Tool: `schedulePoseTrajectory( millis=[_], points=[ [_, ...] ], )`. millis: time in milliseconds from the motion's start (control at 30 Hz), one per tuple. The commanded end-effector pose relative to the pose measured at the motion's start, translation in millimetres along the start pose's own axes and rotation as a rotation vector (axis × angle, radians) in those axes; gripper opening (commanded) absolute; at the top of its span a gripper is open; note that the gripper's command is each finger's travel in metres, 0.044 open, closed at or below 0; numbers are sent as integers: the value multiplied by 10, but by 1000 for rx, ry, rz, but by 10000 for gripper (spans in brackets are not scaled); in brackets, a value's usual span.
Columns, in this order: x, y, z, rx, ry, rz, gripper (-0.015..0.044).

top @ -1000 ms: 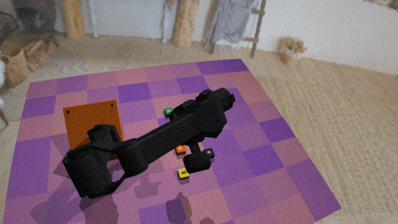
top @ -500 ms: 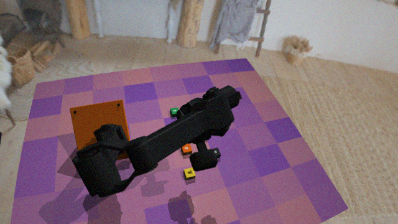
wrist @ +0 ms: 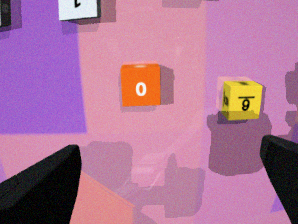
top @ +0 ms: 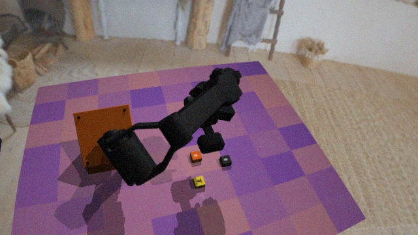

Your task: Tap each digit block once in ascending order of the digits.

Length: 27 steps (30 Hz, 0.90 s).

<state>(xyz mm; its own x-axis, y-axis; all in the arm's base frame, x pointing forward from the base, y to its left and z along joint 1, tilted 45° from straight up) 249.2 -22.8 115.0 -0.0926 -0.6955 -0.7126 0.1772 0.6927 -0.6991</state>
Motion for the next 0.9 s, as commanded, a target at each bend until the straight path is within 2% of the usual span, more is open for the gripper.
schedulePoseTrajectory(
  millis=[0,333,533,700,867],
  points=[
    [4,20,0,1,3,4,400],
    [-8,112,28,1,3,7,400],
    [-69,995,128,-1,1,22,400],
    [-35,1760,8,3,2,17,400],
    [-23,1862,-22,4,2,15,400]
  ],
)
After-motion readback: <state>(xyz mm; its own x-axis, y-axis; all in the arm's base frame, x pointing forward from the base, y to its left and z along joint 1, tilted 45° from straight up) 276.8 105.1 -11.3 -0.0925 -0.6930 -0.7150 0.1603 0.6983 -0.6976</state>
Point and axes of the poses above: the point midway between the two fingers, 35 mm back from their tips, its own x axis out along the fingers, its own y axis across the jaws, z = x × y, the point moved 2 cm from there along -x, back along the fingers, and after that the axes turned 3 degrees about x, right-handed, at the moved point
